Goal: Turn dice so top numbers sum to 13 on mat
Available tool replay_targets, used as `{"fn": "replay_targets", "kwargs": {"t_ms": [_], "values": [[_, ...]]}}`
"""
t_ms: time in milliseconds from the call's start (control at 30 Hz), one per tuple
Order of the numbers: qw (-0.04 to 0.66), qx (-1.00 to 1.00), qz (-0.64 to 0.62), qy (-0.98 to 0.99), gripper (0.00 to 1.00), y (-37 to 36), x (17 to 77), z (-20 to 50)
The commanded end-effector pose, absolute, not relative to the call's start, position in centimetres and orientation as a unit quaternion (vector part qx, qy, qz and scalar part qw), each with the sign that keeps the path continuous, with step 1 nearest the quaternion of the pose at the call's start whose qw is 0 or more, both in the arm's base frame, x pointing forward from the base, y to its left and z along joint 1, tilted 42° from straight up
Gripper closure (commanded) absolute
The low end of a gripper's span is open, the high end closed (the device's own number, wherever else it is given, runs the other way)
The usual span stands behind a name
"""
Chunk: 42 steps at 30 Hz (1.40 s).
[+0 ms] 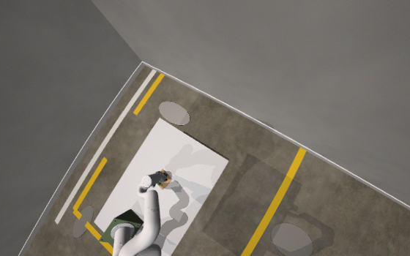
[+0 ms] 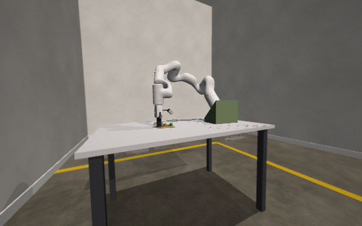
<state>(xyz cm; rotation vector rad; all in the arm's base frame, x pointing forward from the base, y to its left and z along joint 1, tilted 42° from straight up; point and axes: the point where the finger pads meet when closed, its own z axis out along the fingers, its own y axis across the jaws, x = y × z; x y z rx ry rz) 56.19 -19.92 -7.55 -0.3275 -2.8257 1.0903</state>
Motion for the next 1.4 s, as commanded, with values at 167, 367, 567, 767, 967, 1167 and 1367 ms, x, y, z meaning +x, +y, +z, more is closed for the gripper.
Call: {"fn": "replay_targets", "kwargs": {"t_ms": [167, 367, 567, 767, 967, 1167, 1367], "values": [[0.047, -0.107, 0.357, -0.927, 0.72, -19.9, 56.3, -7.5], [0.047, -0.107, 0.357, -0.927, 0.64, -19.9, 56.3, -7.5], [0.047, -0.107, 0.357, -0.927, 0.64, -19.9, 56.3, -7.5], [0.047, -0.107, 0.357, -0.927, 0.64, -19.9, 56.3, -7.5], [0.047, -0.107, 0.357, -0.927, 0.64, -19.2, 56.5, -6.7], [0.047, -0.107, 0.357, -0.927, 0.64, -18.0, 56.7, -5.4], [0.047, -0.107, 0.357, -0.927, 0.64, -15.9, 57.3, -3.0]]}}
